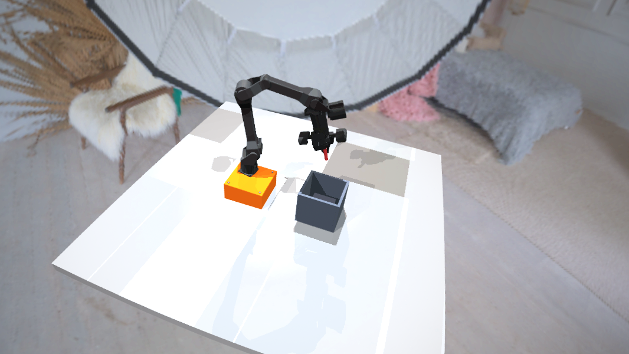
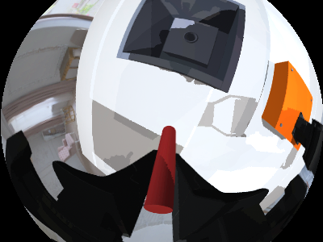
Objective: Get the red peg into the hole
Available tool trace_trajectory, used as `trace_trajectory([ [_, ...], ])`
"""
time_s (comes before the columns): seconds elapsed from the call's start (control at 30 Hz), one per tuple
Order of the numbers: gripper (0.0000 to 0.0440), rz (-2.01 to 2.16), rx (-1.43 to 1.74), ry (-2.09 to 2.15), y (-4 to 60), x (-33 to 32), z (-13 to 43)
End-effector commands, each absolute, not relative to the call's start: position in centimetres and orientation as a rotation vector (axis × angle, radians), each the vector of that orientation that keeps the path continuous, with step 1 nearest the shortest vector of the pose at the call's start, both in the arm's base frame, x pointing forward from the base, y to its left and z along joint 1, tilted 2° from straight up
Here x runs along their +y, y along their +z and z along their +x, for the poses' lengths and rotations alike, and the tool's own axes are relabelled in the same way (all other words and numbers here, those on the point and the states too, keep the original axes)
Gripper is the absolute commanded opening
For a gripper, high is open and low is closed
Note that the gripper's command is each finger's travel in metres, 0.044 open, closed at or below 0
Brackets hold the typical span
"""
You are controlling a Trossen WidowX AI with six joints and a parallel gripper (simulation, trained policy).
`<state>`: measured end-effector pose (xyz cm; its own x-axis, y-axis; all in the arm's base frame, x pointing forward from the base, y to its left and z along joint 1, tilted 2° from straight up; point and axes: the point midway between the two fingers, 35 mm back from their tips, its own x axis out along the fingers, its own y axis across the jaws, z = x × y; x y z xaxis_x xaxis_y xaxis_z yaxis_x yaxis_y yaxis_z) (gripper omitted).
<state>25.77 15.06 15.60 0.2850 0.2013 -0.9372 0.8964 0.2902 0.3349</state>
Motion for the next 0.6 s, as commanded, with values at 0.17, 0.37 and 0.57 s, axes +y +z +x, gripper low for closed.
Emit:
trace_trajectory([
  [0.17, 0.0, 1.192, 1.161, -0.715, 16.3, 12.0, 27.2],
  [0.37, 0.0, 1.179, 1.146, -0.764, 16.1, 9.9, 27.9],
  [0.57, 0.0, 1.166, 1.145, -0.808, 15.8, 8.2, 28.6],
])
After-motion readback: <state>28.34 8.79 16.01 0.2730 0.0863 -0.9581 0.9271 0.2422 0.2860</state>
